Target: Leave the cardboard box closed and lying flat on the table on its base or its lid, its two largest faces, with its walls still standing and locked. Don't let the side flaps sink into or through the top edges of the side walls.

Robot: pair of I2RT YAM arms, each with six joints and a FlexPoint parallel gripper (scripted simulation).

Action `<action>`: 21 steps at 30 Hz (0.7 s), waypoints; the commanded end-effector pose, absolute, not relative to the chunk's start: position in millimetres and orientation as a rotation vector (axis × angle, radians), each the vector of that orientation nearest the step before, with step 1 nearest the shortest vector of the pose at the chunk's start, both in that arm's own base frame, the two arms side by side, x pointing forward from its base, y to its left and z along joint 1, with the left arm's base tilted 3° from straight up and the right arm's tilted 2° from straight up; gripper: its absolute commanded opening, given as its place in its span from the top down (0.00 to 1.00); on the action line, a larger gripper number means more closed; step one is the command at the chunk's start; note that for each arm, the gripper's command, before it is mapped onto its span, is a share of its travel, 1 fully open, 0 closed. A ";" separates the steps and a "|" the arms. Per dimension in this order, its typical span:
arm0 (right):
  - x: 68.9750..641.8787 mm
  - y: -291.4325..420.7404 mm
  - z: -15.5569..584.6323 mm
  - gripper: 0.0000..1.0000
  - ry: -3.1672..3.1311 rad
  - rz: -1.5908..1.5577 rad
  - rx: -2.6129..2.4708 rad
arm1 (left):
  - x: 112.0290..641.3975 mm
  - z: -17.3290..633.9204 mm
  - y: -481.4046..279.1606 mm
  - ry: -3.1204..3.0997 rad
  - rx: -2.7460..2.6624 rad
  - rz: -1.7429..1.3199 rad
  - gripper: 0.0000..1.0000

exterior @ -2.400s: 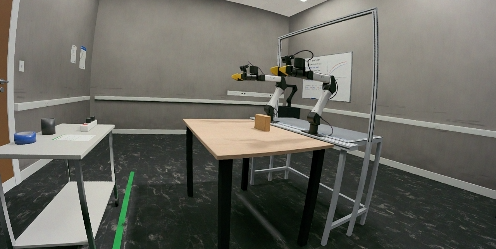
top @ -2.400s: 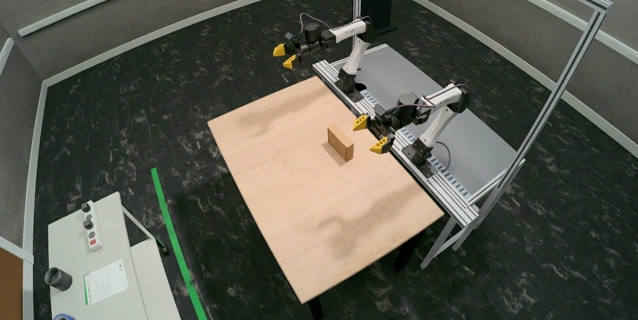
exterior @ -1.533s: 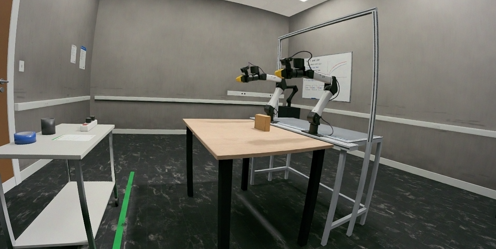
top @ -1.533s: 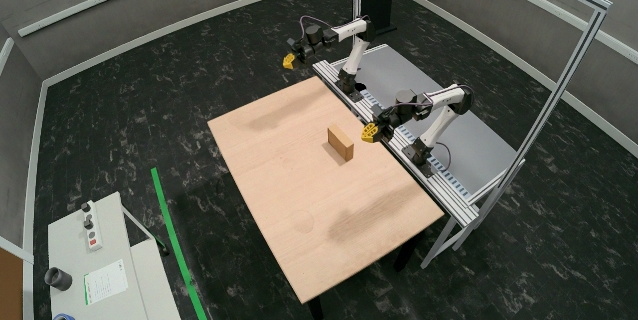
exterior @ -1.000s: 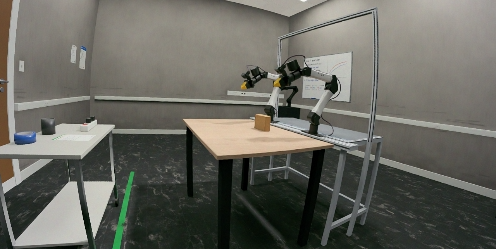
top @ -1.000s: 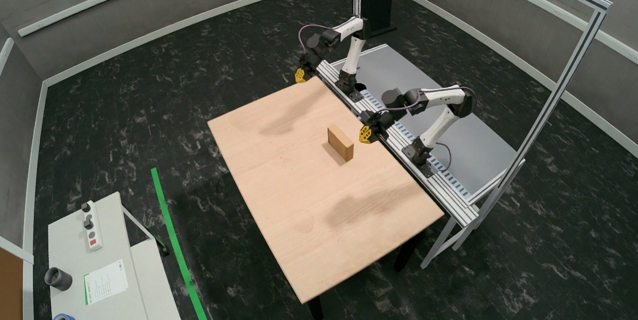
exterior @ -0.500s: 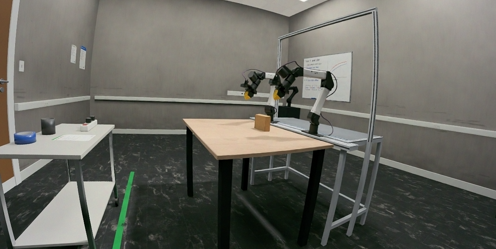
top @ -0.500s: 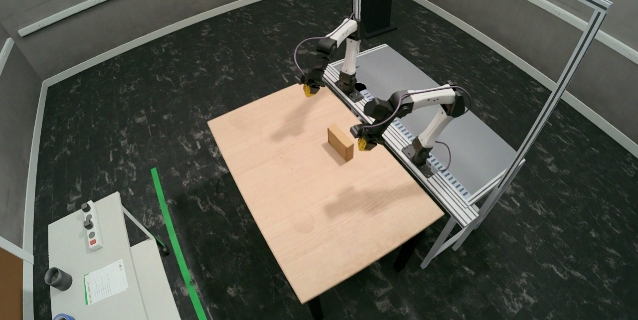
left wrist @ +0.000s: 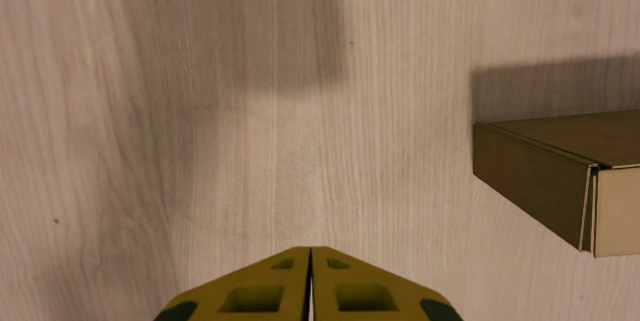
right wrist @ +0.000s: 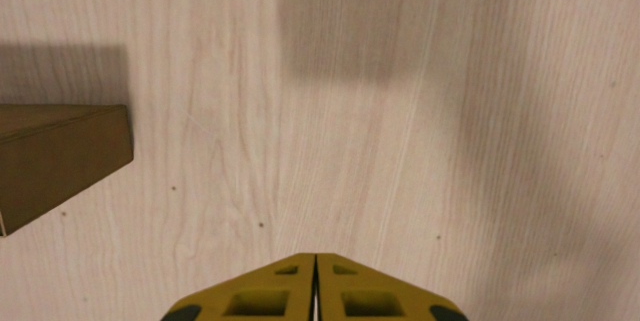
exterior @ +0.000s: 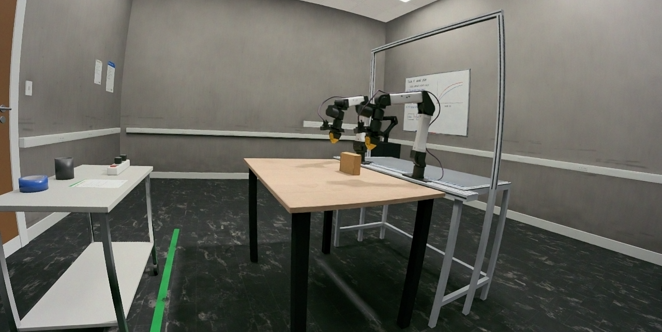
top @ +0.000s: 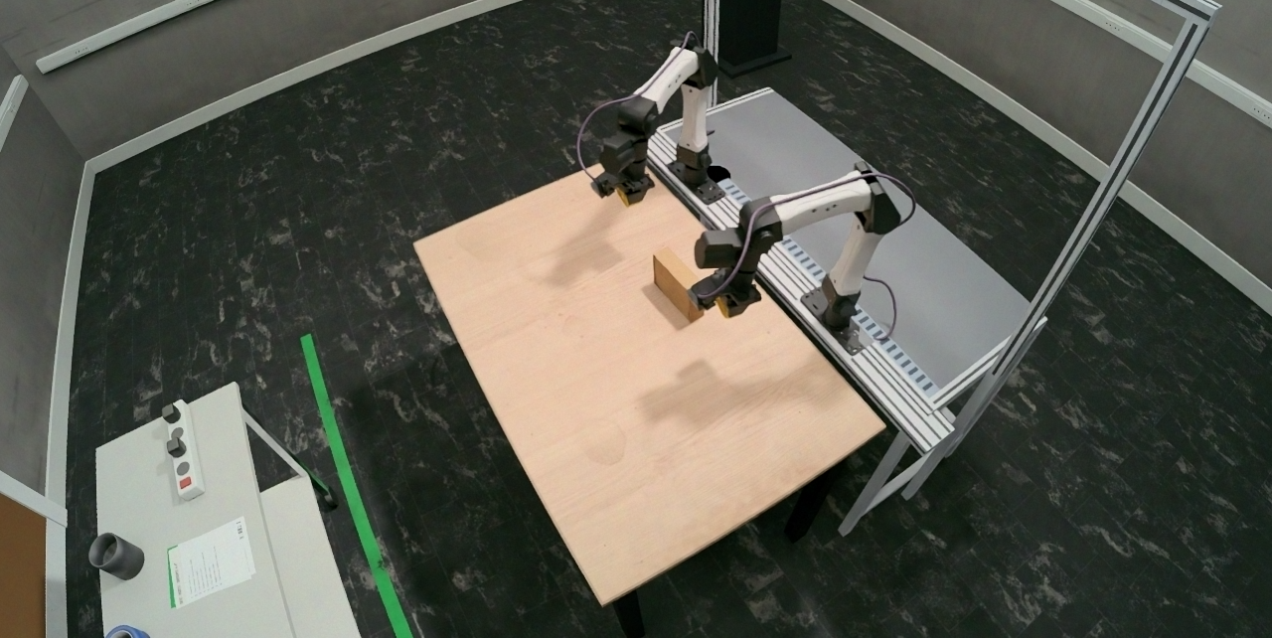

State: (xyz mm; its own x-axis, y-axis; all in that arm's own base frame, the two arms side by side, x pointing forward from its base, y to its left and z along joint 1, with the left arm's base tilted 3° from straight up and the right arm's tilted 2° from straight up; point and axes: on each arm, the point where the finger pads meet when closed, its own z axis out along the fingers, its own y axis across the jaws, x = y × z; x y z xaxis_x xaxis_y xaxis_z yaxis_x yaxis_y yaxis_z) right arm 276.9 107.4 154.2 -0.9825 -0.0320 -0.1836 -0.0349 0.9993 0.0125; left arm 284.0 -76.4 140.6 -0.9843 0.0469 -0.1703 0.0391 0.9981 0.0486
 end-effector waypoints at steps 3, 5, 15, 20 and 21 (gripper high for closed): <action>273.6 106.4 158.4 1.00 3.129 0.037 0.069 | 284.2 142.0 -77.4 3.150 -0.013 0.050 1.00; 274.0 111.1 155.8 1.00 3.122 0.049 0.037 | 284.2 141.8 -77.3 3.186 -0.023 0.049 1.00; 278.0 134.8 138.5 1.00 3.021 0.158 -0.165 | 275.9 116.4 -97.3 3.089 0.189 -0.063 1.00; 283.4 149.3 123.5 1.00 2.980 0.209 -0.266 | 274.0 102.5 -106.0 3.040 0.289 -0.122 1.00; 284.5 152.2 119.3 1.00 2.975 0.217 -0.286 | 275.3 102.4 -102.8 3.031 0.291 -0.133 1.00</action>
